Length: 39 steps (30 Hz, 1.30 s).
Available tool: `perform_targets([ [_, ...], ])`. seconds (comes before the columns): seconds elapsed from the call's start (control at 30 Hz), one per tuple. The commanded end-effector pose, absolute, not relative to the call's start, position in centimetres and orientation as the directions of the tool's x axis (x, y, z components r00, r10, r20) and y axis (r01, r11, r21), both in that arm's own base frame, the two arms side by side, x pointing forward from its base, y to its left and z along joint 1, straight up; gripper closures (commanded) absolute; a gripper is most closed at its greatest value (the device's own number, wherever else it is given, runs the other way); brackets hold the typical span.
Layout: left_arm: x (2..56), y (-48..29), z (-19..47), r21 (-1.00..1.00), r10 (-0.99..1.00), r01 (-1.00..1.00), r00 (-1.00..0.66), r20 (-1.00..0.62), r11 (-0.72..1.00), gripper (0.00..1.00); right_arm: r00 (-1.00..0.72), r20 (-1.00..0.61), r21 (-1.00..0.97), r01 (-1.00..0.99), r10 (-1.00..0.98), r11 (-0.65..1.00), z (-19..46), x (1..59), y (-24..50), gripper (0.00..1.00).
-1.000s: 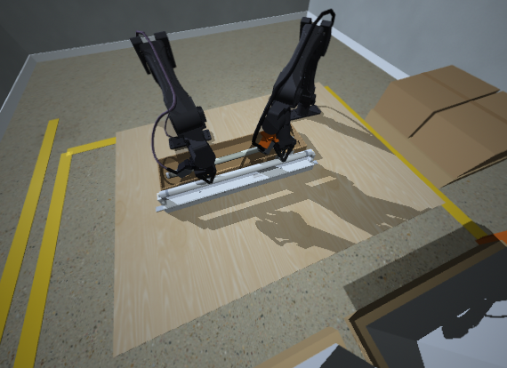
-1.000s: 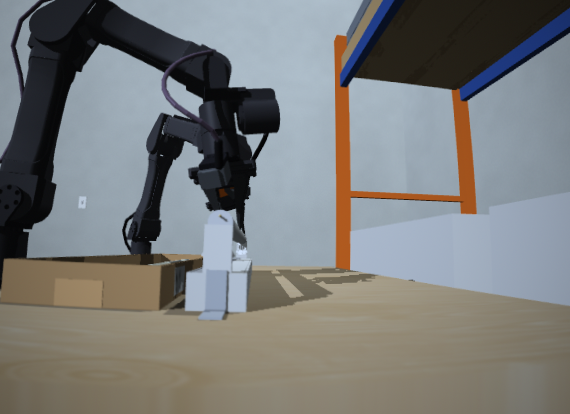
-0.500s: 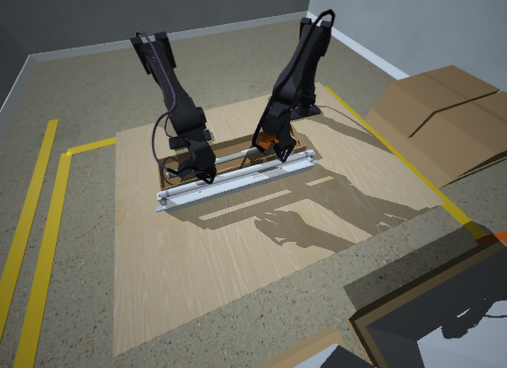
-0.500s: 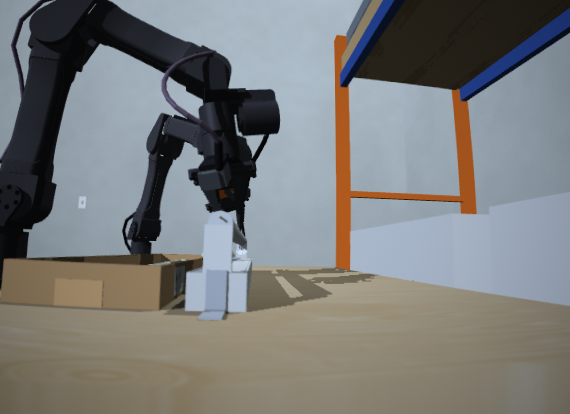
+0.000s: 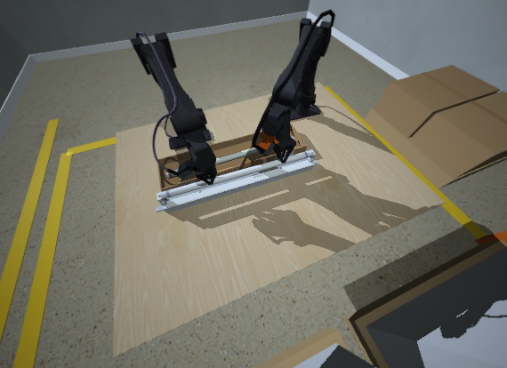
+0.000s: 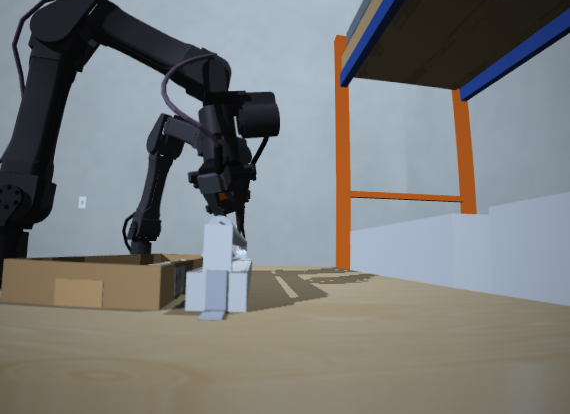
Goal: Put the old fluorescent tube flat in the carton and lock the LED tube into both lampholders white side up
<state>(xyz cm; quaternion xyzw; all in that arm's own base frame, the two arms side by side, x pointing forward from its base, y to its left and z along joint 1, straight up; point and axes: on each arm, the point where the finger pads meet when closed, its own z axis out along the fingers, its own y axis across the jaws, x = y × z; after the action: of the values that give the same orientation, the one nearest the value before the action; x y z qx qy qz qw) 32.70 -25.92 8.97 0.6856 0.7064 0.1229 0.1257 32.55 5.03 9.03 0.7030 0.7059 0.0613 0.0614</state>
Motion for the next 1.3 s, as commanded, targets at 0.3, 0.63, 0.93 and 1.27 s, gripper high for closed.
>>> perform_targets([
  [0.3,32.9,-25.8,9.7,0.372,0.999,0.927,-0.032,-0.033,0.042,0.89,-0.009,-0.007,0.198,0.980,1.000,0.011,9.9,32.6,4.9,0.89],
  [0.63,33.6,-26.4,10.6,0.391,0.998,0.919,-0.031,-0.055,0.050,0.89,-0.005,-0.016,0.142,0.990,1.000,0.007,8.1,31.6,4.6,0.89],
  [0.93,32.9,-25.6,8.1,0.355,0.999,0.934,-0.033,-0.009,0.034,0.89,0.003,-0.010,0.181,0.983,1.000,-0.001,8.1,32.2,4.4,0.89],
  [1.27,33.2,-25.9,9.4,0.378,0.999,0.925,-0.034,-0.034,0.044,0.89,-0.002,-0.013,0.159,0.987,1.000,0.004,7.5,32.2,4.6,0.89],
])
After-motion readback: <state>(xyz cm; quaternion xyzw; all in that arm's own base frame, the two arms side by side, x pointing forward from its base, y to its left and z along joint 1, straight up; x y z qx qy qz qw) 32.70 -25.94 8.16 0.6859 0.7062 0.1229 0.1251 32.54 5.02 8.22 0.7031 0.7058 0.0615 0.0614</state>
